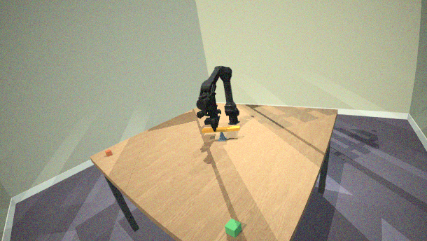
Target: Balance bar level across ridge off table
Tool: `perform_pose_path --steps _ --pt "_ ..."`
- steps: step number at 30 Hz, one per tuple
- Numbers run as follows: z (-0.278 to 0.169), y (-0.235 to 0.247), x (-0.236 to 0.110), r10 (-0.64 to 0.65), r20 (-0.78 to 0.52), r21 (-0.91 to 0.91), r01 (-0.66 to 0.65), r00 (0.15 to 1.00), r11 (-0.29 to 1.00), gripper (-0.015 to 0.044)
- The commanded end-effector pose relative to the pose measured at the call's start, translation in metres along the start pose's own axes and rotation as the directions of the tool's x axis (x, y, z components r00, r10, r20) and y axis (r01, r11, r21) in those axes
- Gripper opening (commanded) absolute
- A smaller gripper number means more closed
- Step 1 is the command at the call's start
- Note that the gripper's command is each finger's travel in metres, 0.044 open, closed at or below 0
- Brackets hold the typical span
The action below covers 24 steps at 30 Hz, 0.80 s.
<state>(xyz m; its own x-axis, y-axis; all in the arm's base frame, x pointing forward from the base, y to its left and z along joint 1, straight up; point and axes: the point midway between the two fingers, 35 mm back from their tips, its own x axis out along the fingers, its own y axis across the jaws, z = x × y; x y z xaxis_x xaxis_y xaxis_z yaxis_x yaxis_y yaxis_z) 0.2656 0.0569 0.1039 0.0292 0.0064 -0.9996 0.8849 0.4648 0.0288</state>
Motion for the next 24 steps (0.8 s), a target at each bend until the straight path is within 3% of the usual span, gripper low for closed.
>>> perform_pose_path --steps 1,9,19,24 --pt "0.0 0.0 0.0 0.0 0.0 0.0 0.0 1.0 1.0 0.0185" --pt "0.0 0.0 0.0 0.0 0.0 0.0 0.0 1.0 1.0 0.0185" --pt "0.0 0.0 0.0 0.0 0.0 0.0 0.0 1.0 1.0 0.044" --pt "0.001 0.003 -0.018 0.0 0.0 0.0 0.0 1.0 1.0 0.044"
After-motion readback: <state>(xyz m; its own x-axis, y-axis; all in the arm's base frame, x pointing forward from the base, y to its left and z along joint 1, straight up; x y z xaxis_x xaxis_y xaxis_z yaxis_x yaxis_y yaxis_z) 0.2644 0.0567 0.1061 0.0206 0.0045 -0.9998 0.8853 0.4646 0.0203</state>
